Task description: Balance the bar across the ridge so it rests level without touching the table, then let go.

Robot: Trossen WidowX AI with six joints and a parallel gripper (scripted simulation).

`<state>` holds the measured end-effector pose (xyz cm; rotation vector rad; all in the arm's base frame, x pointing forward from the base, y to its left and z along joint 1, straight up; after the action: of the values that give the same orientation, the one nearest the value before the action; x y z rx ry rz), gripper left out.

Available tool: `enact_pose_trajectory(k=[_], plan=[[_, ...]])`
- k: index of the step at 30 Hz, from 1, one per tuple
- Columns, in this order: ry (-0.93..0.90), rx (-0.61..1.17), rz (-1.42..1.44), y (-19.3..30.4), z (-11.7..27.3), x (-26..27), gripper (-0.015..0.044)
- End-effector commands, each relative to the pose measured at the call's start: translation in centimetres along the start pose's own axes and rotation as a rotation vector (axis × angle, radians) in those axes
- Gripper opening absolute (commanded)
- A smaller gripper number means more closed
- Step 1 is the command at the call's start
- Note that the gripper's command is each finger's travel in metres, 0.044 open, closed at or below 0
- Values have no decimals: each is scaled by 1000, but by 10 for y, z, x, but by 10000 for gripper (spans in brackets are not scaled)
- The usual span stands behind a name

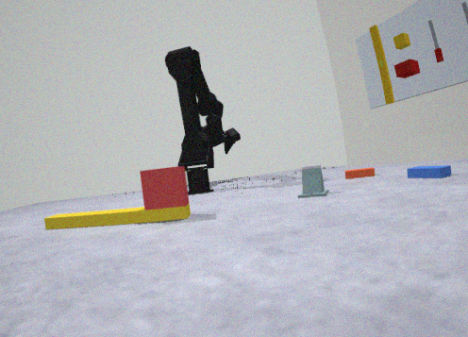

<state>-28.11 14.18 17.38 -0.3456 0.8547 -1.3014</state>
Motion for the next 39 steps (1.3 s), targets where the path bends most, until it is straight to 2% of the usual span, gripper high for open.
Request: enact_pose_trajectory(k=[1, 22, 39], plan=[[48, 33, -84, 9, 4, -20, 315], [247, 177, -487, 69, 34, -97, 315], [401, 263, -843, 127, 72, -139, 315]])
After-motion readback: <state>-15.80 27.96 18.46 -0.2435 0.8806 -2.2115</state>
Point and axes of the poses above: the point midway between the two fingers, 35 mm back from their tips, its own z axis back along the fingers, its own x axis across the jaws, y = z × x, the point moved 6 cm from there along z, back along the fingers, and after that the axes turned 2 degrees about z, right-handed, at the moved point
